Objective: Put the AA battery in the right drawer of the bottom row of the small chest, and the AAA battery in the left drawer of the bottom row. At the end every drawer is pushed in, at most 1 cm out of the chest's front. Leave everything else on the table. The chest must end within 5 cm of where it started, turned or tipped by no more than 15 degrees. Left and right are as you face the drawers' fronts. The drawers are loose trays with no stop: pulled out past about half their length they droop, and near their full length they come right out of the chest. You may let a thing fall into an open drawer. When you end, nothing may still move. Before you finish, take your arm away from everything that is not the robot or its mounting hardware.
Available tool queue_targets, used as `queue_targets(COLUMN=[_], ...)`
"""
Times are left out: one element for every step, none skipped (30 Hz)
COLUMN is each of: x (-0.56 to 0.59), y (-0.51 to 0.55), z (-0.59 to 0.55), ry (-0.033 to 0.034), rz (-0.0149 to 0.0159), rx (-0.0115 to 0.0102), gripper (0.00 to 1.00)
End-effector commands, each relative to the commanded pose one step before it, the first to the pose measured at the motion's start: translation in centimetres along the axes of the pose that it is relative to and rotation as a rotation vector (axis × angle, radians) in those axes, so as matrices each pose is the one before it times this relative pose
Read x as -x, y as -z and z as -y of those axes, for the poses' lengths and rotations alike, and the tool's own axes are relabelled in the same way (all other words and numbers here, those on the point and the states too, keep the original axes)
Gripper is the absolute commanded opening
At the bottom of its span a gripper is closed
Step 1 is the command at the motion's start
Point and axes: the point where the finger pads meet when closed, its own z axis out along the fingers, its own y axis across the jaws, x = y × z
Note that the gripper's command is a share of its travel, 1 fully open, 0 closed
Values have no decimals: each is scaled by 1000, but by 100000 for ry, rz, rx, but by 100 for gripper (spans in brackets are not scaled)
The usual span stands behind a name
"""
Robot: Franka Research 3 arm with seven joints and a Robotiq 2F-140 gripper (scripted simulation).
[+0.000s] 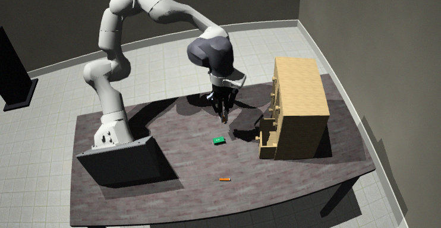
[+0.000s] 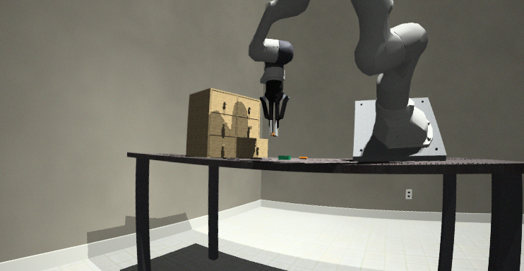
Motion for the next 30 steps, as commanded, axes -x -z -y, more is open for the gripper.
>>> queue_targets(x=[-695, 0, 0, 0, -399, 0, 0, 0, 0, 0, 0, -369, 0, 0, 0, -334, 0, 0, 0, -290, 0, 0, 0, -244, 0, 0, 0, 0, -203, 0], y=[163, 0, 0, 0, -23, 0, 0, 0, 0, 0, 0, -23, 0, 0, 0, -24, 0, 0, 0, -24, 0, 0, 0, -22, 0, 0, 0, 0, -21, 0], z=[67, 0, 0, 0, -101, 0, 0, 0, 0, 0, 0, -141, 0, 0, 0, -174, 0, 0, 0, -195, 0, 0, 0, -202, 0, 0, 0, 0, -202, 0], ry=[21577, 0, 0, 0, 11225, 0, 0, 0, 0, 0, 0, 10797, 0, 0, 0, 10316, 0, 0, 0, 9574, 0, 0, 0, 8734, 0, 0, 0, 0, 7917, 0], rz=[-1178, 0, 0, 0, 75, 0, 0, 0, 0, 0, 0, 67, 0, 0, 0, 59, 0, 0, 0, 49, 0, 0, 0, 36, 0, 0, 0, 0, 25, 0], rx=[30, 0, 0, 0, -74, 0, 0, 0, 0, 0, 0, -87, 0, 0, 0, -95, 0, 0, 0, -98, 0, 0, 0, -99, 0, 0, 0, 0, -98, 0], gripper=[6, 6, 6, 6, 6, 6, 6, 6, 6, 6, 6, 6, 6, 6, 6, 6, 6, 6, 6, 6, 6, 6, 6, 6, 6, 6, 6, 6, 6, 6])
